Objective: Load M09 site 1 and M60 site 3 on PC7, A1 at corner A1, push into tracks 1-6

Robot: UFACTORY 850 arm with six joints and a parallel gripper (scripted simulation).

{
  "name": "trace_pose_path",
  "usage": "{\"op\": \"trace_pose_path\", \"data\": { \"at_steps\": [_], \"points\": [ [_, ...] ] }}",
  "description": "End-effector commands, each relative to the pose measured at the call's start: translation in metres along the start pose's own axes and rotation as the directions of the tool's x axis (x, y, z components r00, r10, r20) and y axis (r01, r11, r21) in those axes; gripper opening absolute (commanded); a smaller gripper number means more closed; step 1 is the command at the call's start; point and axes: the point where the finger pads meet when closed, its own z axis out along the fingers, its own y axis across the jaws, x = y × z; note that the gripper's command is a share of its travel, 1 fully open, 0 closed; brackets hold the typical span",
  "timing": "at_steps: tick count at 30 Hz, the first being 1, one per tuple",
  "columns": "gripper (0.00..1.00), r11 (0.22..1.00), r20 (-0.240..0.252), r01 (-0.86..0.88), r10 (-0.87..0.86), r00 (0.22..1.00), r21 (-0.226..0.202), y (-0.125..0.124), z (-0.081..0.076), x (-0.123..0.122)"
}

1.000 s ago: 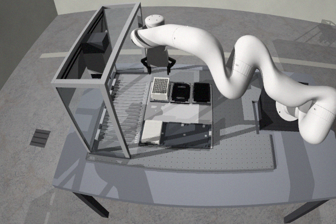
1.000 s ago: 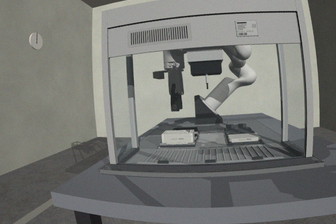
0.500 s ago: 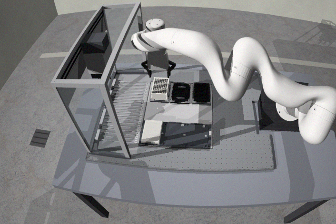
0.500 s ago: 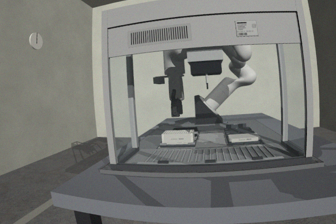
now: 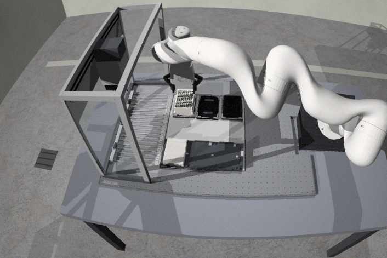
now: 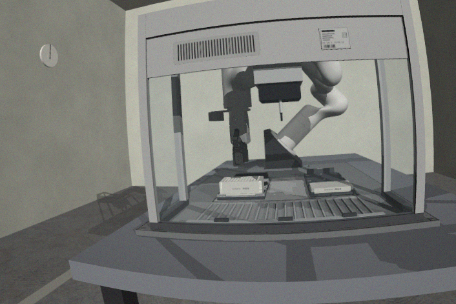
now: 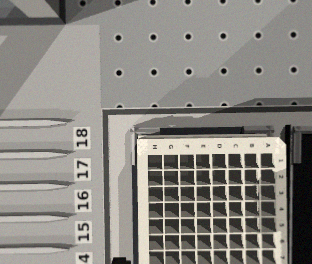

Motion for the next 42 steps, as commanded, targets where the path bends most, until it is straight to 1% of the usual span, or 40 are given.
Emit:
{"op": "trace_pose_path", "data": {
  "at_steps": [1, 6, 21, 42],
  "points": [
    [1.0, 1.0, -0.001, 0.001, -0.001, 1.0, 0.002, -0.001, 0.007, 0.0],
    [1.0, 1.0, -0.001, 0.001, -0.001, 1.0, 0.002, -0.001, 0.015, 0.0],
    [1.0, 1.0, -0.001, 0.001, -0.001, 1.0, 0.002, -0.001, 0.015, 0.0],
    [1.0, 1.0, -0.001, 0.001, -0.001, 1.0, 0.002, -0.001, 0.028, 0.0]
  ]
}}
